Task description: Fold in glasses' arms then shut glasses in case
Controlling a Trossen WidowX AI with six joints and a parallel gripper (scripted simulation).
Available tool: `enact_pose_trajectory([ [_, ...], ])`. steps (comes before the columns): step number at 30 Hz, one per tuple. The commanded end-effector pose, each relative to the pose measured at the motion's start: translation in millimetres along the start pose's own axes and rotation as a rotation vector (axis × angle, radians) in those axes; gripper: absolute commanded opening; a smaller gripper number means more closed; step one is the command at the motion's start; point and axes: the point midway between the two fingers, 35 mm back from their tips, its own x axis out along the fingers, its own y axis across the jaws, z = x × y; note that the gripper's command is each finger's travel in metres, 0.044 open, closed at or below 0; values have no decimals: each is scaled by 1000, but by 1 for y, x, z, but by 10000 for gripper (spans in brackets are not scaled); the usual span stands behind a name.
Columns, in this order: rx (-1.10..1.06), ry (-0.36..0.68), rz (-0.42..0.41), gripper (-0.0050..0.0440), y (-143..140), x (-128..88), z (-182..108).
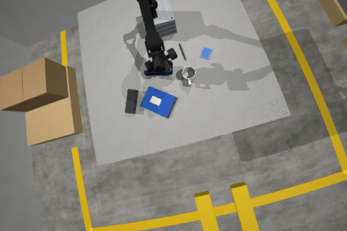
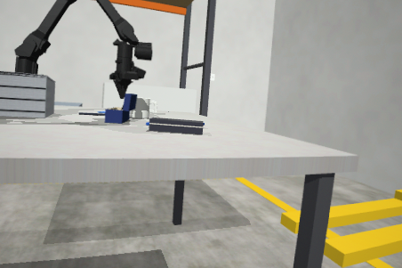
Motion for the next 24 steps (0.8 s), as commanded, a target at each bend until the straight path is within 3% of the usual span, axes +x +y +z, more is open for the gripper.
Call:
enact_pose_trajectory([
  [1, 1, -1, 2, 0, 3, 0, 2],
  [24, 1, -1, 2, 0, 15, 0, 8],
])
